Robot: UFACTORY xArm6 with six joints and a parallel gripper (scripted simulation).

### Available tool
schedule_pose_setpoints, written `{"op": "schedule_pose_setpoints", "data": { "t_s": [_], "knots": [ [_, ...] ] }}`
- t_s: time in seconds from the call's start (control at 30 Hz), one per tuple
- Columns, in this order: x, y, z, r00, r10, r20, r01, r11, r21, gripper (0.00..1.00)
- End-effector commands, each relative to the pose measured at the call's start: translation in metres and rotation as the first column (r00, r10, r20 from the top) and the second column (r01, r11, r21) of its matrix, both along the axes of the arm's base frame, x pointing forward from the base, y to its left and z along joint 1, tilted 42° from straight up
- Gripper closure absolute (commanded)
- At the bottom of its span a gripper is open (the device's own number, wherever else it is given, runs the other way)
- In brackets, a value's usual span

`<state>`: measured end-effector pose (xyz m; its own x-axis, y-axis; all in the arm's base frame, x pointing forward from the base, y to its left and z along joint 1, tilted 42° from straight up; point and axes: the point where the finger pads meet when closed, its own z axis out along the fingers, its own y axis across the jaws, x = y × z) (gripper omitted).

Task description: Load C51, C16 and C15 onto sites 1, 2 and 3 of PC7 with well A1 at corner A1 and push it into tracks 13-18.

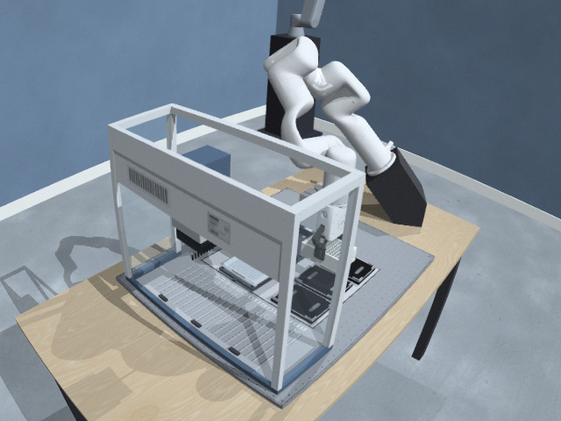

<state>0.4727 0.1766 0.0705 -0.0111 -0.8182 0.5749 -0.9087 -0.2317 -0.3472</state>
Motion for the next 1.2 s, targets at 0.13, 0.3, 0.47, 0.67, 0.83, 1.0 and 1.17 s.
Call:
{"op": "schedule_pose_setpoints", "data": {
  "t_s": [0.13,0.3,0.47,0.67,0.83,1.0,1.17],
  "knots": [
    [-0.005,0.008,0.011,1.000,0.001,0.002,-0.001,1.000,0.002,1.00],
    [-0.007,0.011,0.015,1.000,0.001,0.002,-0.001,1.000,0.002,1.00],
    [-0.011,0.015,0.021,1.000,0.001,0.002,-0.001,1.000,0.002,1.00],
    [-0.015,0.021,0.028,1.000,0.001,0.002,-0.001,1.000,0.002,1.00],
    [-0.017,0.023,0.032,1.000,0.001,0.002,-0.001,1.000,0.002,1.00],
    [-0.018,0.025,0.034,1.000,0.001,0.002,-0.001,1.000,0.002,1.00],
    [-0.018,0.025,0.034,1.000,0.001,0.002,-0.001,1.000,0.002,1.00]
  ]
}}
